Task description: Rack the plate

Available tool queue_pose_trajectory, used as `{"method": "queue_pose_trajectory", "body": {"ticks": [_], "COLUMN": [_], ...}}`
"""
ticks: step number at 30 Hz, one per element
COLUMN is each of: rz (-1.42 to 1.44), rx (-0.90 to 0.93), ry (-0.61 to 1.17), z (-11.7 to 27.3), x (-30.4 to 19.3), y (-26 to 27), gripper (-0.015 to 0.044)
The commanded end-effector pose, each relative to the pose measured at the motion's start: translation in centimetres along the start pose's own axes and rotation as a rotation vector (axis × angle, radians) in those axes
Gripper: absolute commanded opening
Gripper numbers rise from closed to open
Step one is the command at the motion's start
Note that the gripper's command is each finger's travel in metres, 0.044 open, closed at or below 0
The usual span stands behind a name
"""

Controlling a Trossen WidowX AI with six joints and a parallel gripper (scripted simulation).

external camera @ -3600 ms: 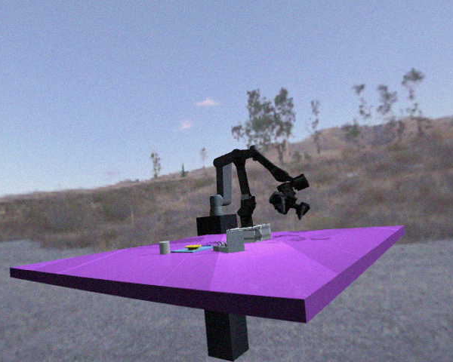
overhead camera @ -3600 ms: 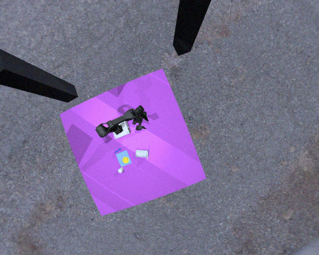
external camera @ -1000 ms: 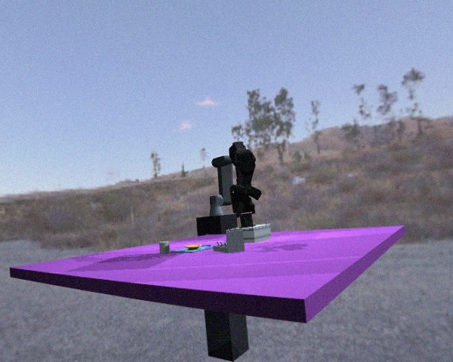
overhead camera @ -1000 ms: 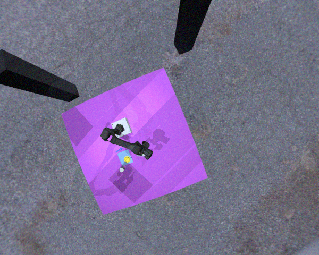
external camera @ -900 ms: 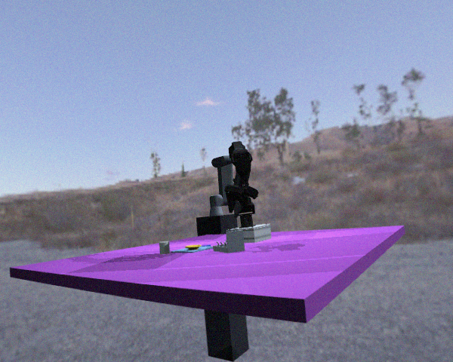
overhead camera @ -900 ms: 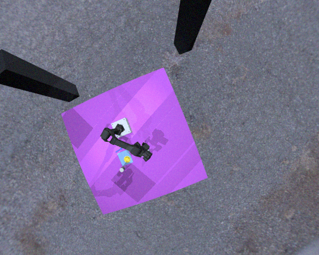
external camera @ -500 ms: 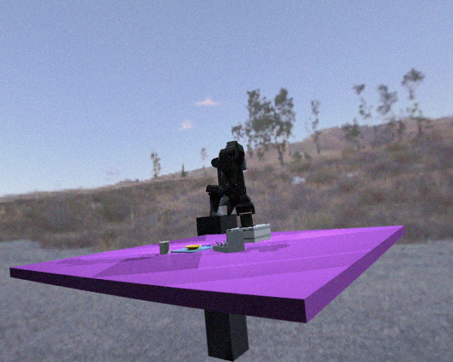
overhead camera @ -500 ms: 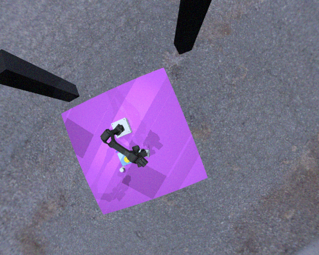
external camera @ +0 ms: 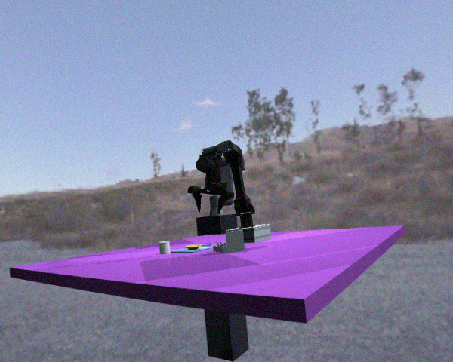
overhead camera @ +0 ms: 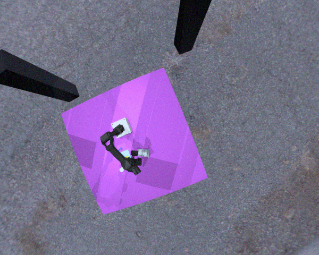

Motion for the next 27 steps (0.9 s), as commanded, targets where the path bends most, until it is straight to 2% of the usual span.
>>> {"method": "queue_pose_trajectory", "body": {"ticks": [1,27], "rz": [-0.159,-0.991], "rx": [0.032,0.167], "ry": [0.013,0.085], "z": [0.0,0.8], "x": [-1.1,-8.8], "y": [-1.7,-9.2], "gripper": [0.0400,0.0400]}}
Point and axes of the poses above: the point midway between the two fingers, 35 mm back from their tips, its own z axis back along the fingers, its own y axis across the jaws, x = y × z, the point moved 4 cm from there along z, back along the fingers, and after that the axes turned 11 degrees about -z, right-handed, at the moved point
